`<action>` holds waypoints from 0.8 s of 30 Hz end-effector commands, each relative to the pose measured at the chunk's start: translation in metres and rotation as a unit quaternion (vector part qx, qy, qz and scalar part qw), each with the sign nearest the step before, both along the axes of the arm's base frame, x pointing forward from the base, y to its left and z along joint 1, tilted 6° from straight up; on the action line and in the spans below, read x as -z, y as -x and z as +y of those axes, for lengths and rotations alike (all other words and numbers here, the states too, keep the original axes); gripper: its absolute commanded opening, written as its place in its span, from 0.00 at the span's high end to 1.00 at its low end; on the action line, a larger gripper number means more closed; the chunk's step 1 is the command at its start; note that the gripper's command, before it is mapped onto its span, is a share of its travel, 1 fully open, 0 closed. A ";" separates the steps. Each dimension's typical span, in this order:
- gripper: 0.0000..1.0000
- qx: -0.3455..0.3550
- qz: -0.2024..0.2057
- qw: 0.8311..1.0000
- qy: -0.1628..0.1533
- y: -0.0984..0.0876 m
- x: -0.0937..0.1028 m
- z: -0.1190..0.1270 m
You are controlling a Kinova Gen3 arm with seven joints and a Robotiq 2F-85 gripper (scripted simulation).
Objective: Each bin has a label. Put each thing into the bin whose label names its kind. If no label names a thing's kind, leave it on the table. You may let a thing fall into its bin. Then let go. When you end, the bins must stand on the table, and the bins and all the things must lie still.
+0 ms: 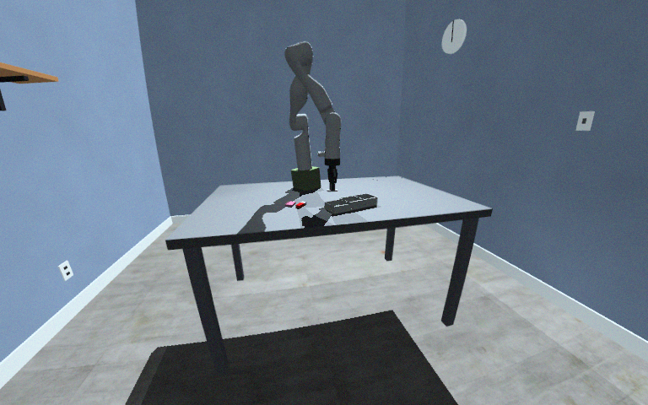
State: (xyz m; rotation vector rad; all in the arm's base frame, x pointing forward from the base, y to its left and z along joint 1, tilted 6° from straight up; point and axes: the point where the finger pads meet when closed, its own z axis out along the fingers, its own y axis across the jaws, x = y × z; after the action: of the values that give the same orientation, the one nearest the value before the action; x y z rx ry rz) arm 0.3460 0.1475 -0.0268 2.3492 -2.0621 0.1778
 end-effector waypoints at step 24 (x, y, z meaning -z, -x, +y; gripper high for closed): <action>0.79 -0.181 0.017 0.983 0.013 -0.016 0.010 0.129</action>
State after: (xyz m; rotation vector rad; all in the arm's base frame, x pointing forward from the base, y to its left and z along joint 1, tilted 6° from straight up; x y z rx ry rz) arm 0.3616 0.2583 -0.0333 2.6205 -1.6904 0.1831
